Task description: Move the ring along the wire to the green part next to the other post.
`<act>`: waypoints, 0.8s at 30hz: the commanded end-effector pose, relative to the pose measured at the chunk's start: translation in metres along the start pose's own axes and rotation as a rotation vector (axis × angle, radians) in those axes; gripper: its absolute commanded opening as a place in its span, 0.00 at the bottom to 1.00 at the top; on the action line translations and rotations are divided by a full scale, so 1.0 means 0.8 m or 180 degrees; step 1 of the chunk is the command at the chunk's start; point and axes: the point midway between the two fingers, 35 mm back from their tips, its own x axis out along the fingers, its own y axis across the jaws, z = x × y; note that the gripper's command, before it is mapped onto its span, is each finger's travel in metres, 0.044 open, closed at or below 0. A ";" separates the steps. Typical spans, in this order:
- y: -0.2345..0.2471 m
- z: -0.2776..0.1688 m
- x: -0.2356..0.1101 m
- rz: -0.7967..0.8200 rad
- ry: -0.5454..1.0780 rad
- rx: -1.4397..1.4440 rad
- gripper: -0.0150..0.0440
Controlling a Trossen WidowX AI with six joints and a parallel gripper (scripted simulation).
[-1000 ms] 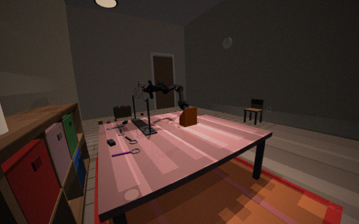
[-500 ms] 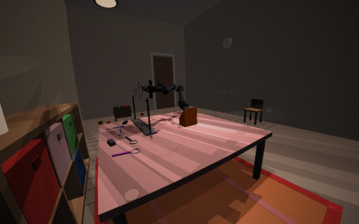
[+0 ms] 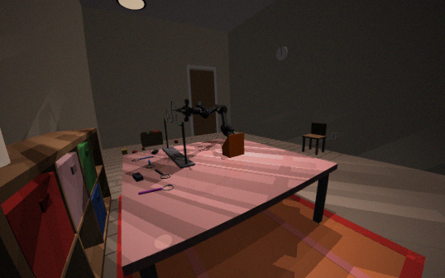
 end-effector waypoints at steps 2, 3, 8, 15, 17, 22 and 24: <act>-0.004 0.000 0.000 -0.0105 -0.0024 -0.0163 0.00; -0.005 0.000 0.000 -0.0125 -0.0028 -0.0200 0.00; -0.008 0.001 0.001 -0.0225 -0.0050 -0.0385 0.00; -0.013 0.001 0.001 -0.0364 -0.0080 -0.0643 0.00; -0.014 0.001 0.001 -0.0404 -0.0088 -0.0717 0.00; -0.017 0.002 0.001 -0.0500 -0.0109 -0.0896 0.00; -0.019 0.002 0.001 -0.0538 -0.0117 -0.0966 0.00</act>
